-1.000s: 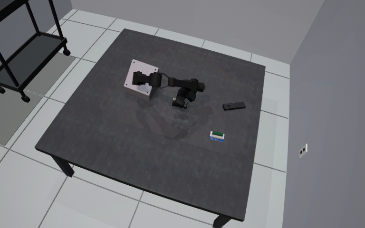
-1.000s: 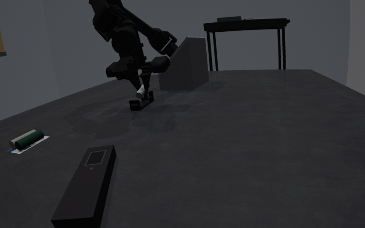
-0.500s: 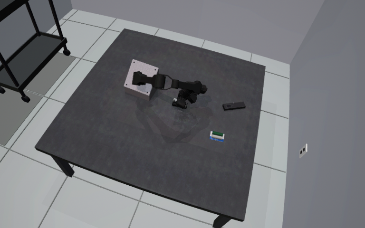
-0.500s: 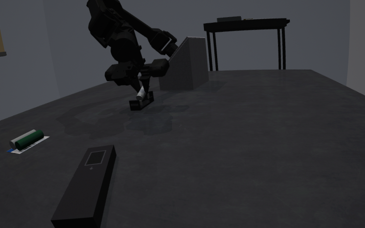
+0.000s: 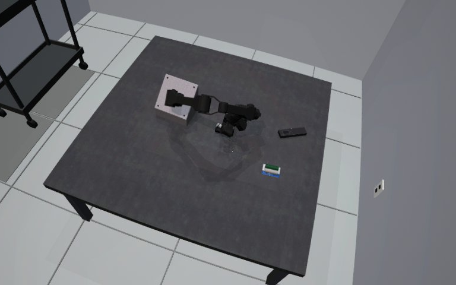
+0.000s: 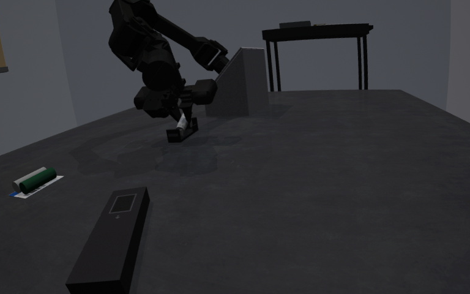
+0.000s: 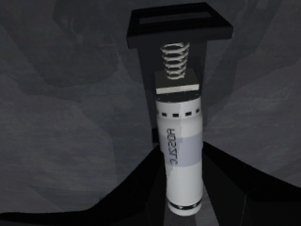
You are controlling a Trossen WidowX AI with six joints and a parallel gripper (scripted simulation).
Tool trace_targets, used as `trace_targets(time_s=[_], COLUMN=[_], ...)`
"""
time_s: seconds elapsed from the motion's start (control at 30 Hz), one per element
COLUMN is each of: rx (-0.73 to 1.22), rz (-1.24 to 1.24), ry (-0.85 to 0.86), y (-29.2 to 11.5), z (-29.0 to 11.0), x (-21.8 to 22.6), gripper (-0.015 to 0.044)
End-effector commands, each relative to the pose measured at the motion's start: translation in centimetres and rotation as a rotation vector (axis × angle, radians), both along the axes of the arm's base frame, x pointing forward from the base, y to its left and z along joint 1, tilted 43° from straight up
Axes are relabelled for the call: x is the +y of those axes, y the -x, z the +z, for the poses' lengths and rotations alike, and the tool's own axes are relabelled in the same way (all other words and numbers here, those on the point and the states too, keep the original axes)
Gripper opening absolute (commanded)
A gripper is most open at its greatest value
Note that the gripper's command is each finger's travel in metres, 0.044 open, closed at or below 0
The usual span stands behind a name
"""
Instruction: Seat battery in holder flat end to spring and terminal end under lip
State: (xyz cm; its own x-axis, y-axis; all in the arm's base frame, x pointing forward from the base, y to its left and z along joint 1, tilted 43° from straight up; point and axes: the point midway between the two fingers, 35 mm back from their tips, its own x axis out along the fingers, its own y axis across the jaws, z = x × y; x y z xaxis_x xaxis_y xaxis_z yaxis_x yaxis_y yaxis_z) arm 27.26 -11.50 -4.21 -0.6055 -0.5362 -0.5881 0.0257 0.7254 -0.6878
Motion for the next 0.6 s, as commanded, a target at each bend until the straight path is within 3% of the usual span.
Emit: trace_targets(time_s=[0.0, 0.57], rx=[0.012, 0.018], rz=[-0.025, -0.031], ry=[0.0, 0.001], y=[-0.19, -0.96], z=[-0.08, -0.34], x=[-0.02, -0.32], gripper=[0.0069, 0.0069])
